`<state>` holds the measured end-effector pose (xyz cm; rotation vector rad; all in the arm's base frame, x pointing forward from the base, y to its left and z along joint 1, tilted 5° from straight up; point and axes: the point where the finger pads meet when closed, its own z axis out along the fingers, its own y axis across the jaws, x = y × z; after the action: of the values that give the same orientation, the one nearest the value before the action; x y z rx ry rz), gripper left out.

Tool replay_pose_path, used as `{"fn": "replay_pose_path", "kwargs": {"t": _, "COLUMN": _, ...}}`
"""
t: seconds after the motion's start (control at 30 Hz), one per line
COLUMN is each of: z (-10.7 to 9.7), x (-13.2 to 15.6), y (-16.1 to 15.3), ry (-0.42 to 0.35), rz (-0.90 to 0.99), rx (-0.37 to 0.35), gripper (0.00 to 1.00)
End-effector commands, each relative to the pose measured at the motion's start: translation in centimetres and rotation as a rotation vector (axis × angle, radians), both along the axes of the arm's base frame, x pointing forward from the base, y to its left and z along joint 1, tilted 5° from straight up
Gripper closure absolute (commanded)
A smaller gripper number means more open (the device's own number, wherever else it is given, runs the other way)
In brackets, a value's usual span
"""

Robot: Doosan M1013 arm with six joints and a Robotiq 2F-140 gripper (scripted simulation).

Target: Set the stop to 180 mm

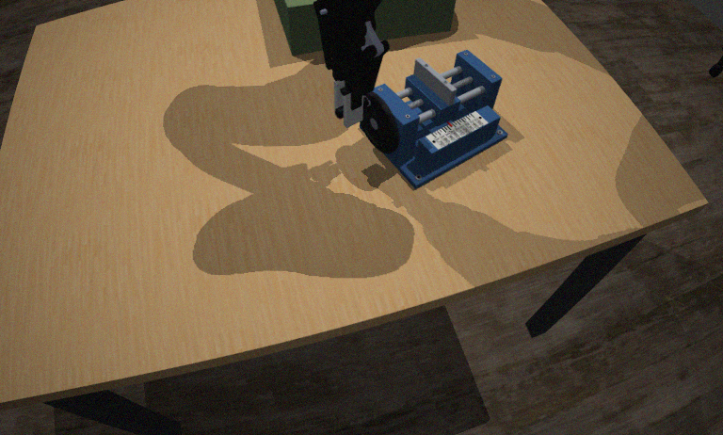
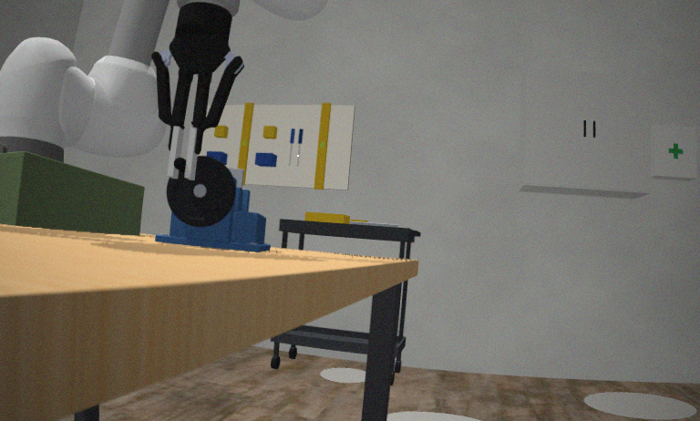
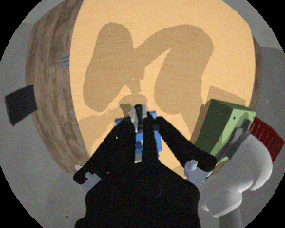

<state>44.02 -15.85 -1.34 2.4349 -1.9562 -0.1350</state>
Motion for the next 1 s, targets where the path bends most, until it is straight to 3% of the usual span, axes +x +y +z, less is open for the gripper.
{"fn": "replay_pose_path", "kwargs": {"t": 0.0, "z": 0.2, "x": 0.4, "y": 0.1, "ry": -0.002, "rz": -0.001, "rx": 0.000, "gripper": 0.96}}
{"fn": "replay_pose_path", "kwargs": {"t": 0.97, "z": 0.5, "x": 2.2, "y": 0.4, "ry": -0.002, "rz": -0.001, "rx": 0.000, "gripper": 0.96}}
